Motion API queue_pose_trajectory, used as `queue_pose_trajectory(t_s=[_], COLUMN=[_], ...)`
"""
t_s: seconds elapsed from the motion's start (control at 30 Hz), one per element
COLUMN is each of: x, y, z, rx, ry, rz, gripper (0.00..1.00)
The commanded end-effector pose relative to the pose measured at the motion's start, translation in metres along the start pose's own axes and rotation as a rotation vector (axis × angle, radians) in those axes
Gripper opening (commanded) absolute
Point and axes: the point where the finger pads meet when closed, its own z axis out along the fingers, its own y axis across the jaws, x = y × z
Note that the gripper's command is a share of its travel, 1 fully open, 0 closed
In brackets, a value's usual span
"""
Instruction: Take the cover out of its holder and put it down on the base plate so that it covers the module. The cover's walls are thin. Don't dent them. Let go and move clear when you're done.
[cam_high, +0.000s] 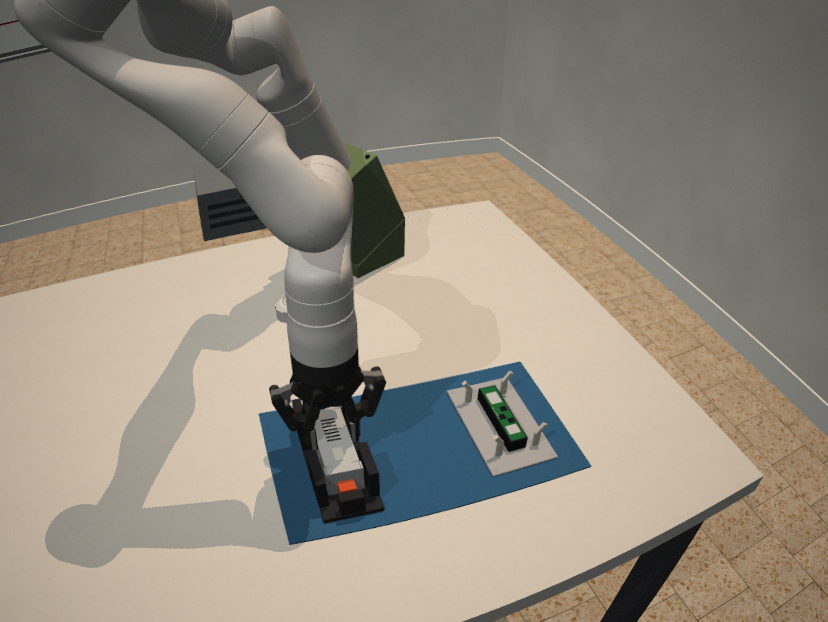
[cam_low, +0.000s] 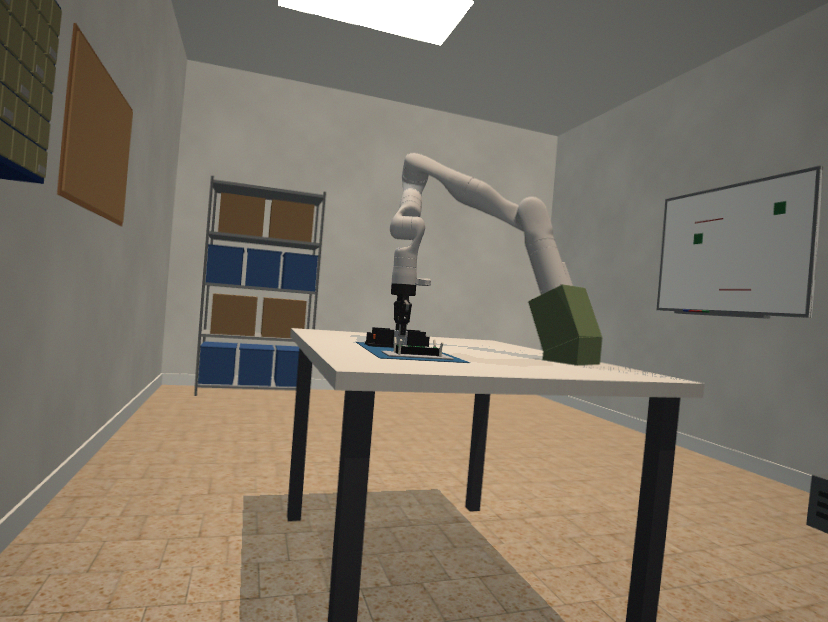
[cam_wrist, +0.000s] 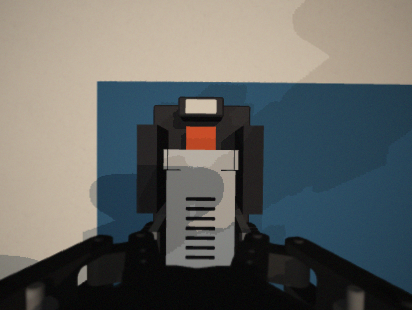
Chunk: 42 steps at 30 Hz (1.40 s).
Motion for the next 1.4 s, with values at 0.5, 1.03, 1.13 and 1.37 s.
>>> queue_pose_trajectory(t_s=[0.5,1.03,1.13,1.37], x=[-0.001,0.0,0.0,0.0], y=[0.0,0.001,0.001,0.001], z=[-0.035,-0.037,-0.037,-0.037], rx=[-0.001,-0.002,-0.002,-0.002], ry=[-0.006,-0.004,-0.004,-0.004], rz=[-0.001,-0.002,-0.002,-0.002], gripper=[0.0,0.01,0.01,0.0])
